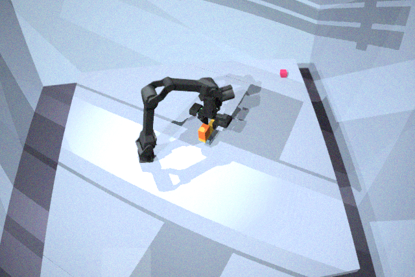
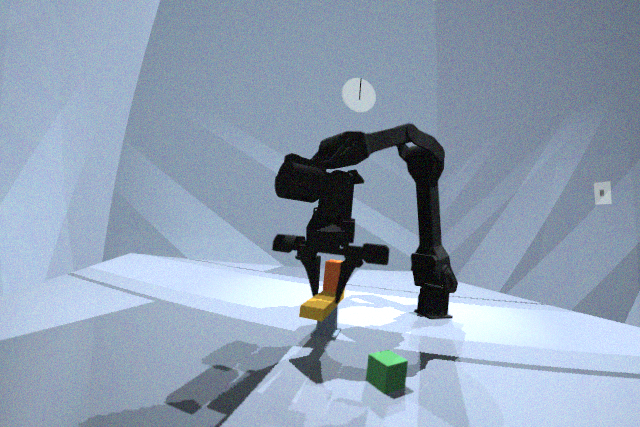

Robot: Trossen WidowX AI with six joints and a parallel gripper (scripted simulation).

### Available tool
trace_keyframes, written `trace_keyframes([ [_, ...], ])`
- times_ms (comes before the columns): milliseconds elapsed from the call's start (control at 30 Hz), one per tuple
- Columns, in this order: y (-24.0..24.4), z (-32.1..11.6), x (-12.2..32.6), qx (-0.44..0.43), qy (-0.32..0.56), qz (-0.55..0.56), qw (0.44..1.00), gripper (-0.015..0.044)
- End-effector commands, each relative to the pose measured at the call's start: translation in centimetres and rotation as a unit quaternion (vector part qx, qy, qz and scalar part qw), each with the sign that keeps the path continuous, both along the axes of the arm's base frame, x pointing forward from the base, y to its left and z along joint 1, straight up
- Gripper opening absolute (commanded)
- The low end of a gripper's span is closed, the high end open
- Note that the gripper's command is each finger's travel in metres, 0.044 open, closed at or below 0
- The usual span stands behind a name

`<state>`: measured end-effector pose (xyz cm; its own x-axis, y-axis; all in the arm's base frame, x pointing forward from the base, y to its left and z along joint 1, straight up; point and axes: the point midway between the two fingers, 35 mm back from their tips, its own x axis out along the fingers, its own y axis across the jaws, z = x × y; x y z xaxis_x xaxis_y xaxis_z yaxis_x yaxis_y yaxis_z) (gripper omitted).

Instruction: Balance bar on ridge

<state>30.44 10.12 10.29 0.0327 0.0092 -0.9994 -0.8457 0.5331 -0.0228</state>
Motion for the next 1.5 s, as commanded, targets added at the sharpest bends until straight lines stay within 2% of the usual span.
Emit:
trace_keyframes([
  [0, 0.04, -0.31, 0.01, 0.000, 0.001, -0.001, 1.000, 0.0000],
  [1467, 0.05, 0.04, 0.06, 0.000, -0.001, 0.000, 1.000, 0.0000],
])
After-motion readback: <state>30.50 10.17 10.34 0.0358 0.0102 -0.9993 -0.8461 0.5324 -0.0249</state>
